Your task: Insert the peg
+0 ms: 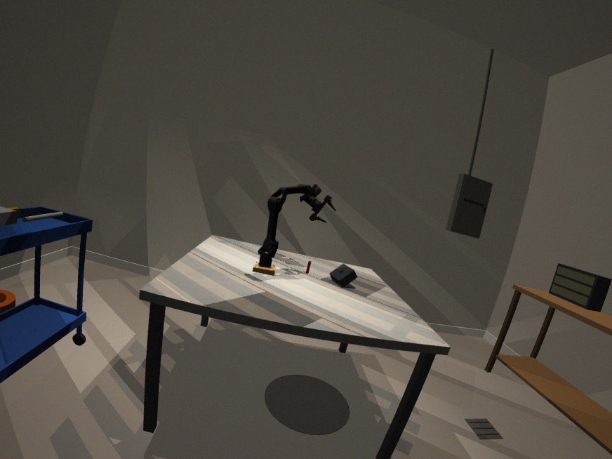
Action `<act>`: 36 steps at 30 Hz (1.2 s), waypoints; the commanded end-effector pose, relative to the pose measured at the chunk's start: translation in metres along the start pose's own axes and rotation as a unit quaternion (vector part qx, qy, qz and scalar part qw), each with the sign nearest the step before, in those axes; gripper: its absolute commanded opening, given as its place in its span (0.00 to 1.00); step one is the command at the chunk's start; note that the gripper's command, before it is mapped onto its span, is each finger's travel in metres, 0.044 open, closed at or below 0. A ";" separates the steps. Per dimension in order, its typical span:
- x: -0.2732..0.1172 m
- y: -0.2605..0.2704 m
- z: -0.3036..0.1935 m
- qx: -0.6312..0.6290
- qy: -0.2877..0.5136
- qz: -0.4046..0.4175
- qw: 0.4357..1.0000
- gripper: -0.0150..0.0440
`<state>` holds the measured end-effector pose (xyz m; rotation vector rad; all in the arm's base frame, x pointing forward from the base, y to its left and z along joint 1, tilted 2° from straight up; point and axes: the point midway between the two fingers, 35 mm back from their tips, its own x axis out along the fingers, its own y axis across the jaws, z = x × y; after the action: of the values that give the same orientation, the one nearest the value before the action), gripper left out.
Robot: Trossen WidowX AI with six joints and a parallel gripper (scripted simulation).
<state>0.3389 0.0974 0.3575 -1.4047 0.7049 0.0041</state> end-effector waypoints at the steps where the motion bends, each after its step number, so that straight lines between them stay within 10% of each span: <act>1: 0.018 0.023 0.003 -0.072 -0.005 0.048 0.996 1.00; 36: 0.087 0.214 -0.028 -0.431 -0.225 0.411 0.772 1.00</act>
<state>0.3205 0.0806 0.1431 -1.7528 0.9305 1.3443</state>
